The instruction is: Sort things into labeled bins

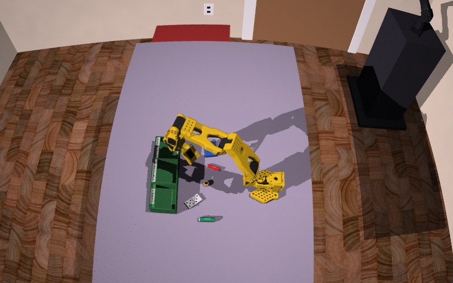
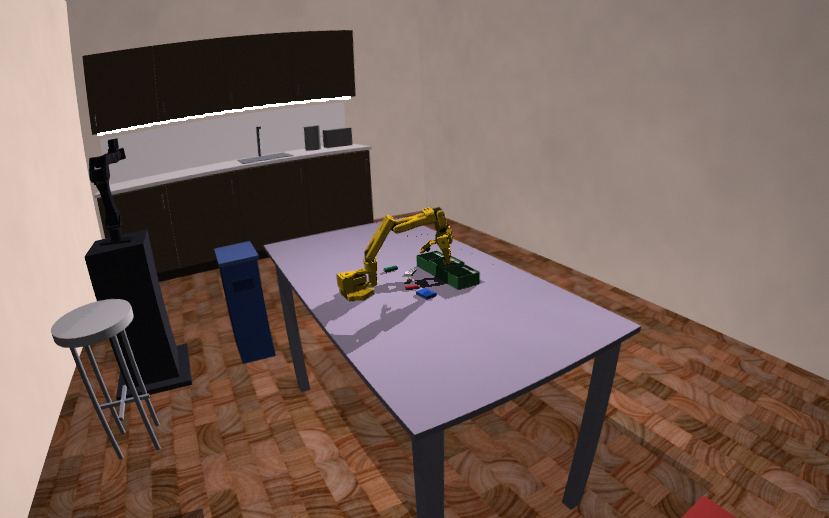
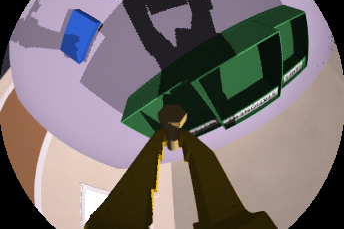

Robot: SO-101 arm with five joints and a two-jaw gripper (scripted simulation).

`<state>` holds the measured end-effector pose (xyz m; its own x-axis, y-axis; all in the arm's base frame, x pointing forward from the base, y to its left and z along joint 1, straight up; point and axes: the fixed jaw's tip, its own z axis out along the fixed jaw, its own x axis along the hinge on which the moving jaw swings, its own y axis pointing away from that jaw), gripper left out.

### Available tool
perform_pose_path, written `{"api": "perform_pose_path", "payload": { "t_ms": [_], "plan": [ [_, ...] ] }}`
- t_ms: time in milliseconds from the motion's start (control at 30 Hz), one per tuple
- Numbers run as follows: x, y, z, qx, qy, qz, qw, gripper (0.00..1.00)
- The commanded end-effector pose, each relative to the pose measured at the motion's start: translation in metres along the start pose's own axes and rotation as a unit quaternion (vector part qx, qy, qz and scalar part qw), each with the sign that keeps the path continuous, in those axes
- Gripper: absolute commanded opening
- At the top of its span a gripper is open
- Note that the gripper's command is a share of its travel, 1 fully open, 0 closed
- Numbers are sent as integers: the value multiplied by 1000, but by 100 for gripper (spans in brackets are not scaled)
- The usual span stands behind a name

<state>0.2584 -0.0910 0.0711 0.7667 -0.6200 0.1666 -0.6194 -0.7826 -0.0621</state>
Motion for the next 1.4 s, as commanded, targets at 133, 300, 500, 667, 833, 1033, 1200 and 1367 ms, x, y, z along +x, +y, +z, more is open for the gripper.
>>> {"api": "perform_pose_path", "payload": {
  "t_ms": [133, 300, 500, 667, 833, 1033, 1200, 1367],
  "plan": [
    [12, 0, -9, 10, 31, -15, 999, 0],
    [12, 0, -9, 10, 31, -16, 999, 0],
    [17, 1, -9, 11, 39, -38, 998, 0],
    [24, 2, -8, 12, 54, -77, 996, 0],
    [29, 2, -7, 11, 64, -103, 993, 0],
    [37, 4, -6, 9, 79, -144, 986, 0],
    [39, 4, -6, 8, 84, -156, 984, 0],
    [39, 4, -6, 8, 84, -156, 984, 0]
  ]
}}
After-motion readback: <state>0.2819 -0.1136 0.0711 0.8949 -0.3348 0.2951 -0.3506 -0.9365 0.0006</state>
